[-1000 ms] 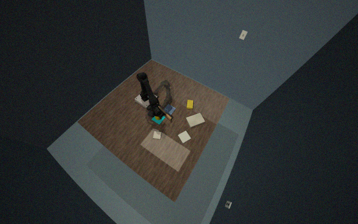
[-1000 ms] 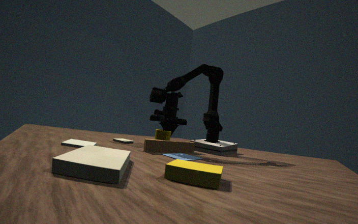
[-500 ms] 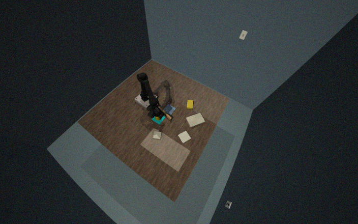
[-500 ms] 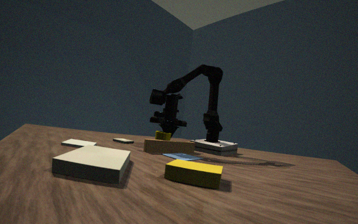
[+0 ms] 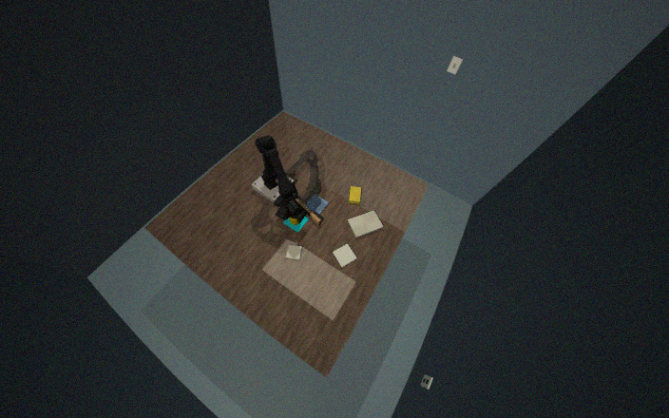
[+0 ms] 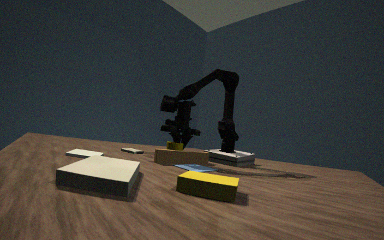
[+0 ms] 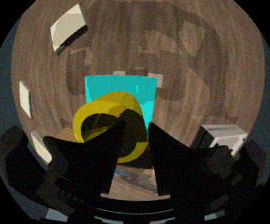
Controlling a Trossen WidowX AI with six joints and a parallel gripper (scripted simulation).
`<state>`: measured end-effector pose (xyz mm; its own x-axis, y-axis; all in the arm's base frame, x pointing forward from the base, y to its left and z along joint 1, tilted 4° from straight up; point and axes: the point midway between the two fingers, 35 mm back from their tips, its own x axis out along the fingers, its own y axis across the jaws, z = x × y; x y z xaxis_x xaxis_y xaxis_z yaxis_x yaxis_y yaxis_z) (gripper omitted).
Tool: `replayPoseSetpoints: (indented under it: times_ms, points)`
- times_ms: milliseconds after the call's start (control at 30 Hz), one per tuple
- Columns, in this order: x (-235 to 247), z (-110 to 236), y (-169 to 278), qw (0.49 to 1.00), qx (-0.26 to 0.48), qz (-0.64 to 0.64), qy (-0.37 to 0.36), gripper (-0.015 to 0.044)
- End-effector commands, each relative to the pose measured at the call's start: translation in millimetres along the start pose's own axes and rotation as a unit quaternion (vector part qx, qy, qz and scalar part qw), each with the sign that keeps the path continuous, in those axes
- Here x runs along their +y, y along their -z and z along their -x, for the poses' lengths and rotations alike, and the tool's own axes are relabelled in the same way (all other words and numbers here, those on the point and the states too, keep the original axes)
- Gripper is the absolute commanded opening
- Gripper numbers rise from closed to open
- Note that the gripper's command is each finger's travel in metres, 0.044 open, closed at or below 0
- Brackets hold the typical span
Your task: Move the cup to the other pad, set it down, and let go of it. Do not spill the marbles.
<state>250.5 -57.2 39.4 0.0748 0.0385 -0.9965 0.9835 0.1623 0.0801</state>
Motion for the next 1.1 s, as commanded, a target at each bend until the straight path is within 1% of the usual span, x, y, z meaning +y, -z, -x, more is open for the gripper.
replayPoseSetpoints:
  times_ms: [0,1067]
  points:
    - [0,0,0,1.000,0.000,0.000,0.000,0.0147]
    - [1,43,-1,1.000,0.001,0.000,-0.001,0.0147]
